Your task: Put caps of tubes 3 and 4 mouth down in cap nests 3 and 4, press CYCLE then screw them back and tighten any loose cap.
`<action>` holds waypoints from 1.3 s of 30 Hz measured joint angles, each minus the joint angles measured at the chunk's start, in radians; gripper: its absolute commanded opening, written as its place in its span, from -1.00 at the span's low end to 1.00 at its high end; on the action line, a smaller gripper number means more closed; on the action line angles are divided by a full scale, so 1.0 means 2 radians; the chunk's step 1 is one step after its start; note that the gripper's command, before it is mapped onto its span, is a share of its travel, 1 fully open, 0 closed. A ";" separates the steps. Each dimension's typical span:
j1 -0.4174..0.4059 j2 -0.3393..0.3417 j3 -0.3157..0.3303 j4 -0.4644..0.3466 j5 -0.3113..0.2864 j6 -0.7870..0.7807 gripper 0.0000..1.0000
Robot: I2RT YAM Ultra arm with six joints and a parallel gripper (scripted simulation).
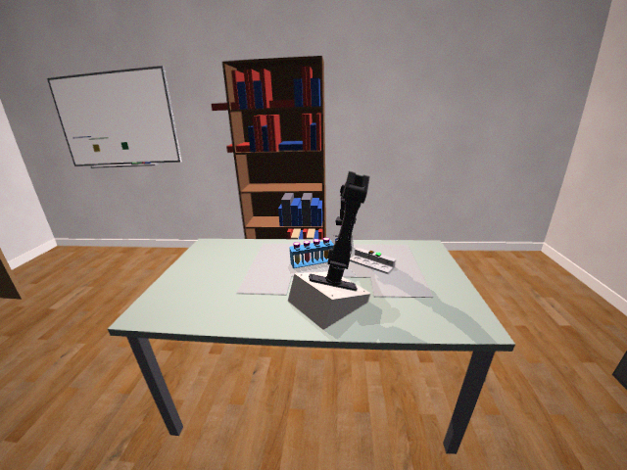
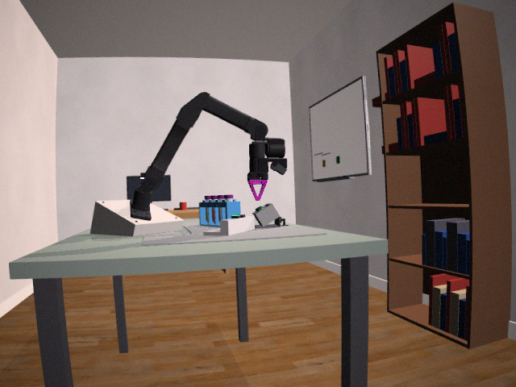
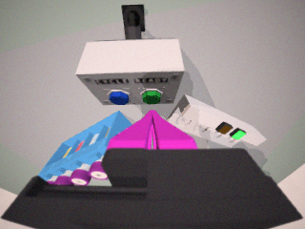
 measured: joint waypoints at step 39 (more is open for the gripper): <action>-0.006 0.008 -0.018 0.036 -0.004 -0.015 -1.00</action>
